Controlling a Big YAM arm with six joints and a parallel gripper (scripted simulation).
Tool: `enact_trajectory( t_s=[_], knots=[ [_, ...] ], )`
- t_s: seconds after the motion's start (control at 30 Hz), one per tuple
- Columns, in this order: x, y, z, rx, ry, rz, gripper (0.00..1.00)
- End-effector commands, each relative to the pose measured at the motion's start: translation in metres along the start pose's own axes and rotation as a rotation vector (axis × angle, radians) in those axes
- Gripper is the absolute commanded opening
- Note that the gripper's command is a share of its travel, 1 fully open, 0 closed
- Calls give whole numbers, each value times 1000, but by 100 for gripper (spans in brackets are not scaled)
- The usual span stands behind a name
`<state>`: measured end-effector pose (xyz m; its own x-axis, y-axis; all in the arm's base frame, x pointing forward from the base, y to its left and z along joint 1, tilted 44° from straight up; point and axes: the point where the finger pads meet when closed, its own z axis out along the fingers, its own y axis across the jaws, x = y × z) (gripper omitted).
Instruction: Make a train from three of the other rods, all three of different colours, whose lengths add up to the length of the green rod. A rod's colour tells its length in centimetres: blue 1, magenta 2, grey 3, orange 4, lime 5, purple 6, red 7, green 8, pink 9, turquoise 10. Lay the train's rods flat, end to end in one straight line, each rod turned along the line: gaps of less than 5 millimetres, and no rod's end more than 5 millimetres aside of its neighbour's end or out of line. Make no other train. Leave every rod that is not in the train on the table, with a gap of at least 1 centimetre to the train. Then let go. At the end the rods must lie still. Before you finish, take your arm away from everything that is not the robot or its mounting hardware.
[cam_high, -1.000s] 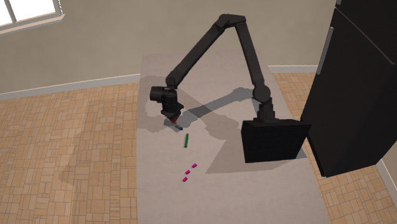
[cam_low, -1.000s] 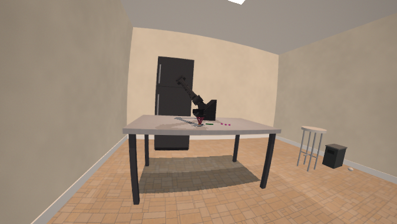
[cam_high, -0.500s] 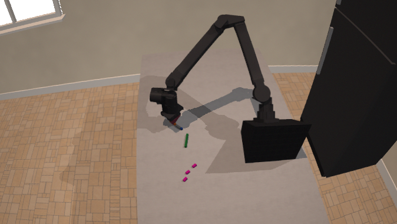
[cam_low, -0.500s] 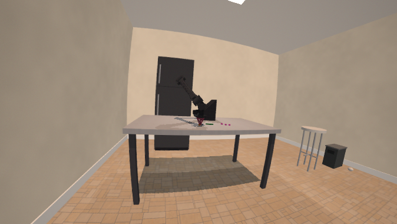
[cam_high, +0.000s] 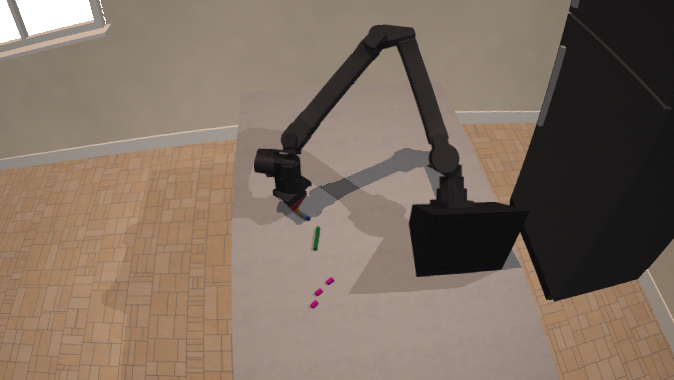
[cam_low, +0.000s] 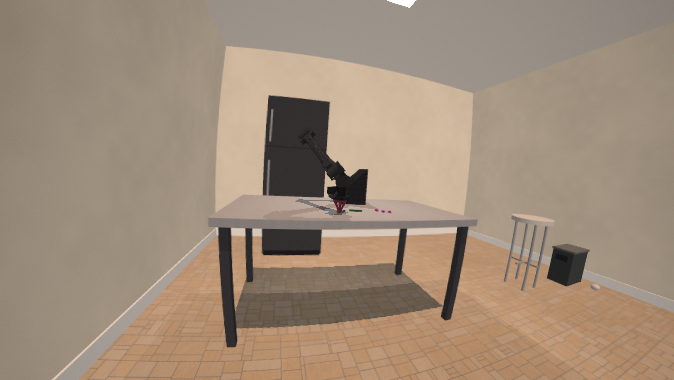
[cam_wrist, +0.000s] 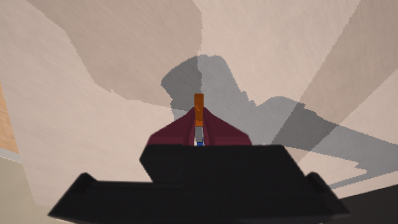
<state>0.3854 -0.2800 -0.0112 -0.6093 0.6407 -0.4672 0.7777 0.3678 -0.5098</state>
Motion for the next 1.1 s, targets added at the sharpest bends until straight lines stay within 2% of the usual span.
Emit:
enact_trajectory(
  t_s=[0.0,0.9,0.93,1.07],
  knots=[
    [-6,0,-1,-6,-8,-1,4],
    [-6,0,-1,-6,-8,-1,4],
    [-6,0,-1,-6,-8,-1,8],
    [-6,0,-1,-6,-8,-1,12]
  ],
)
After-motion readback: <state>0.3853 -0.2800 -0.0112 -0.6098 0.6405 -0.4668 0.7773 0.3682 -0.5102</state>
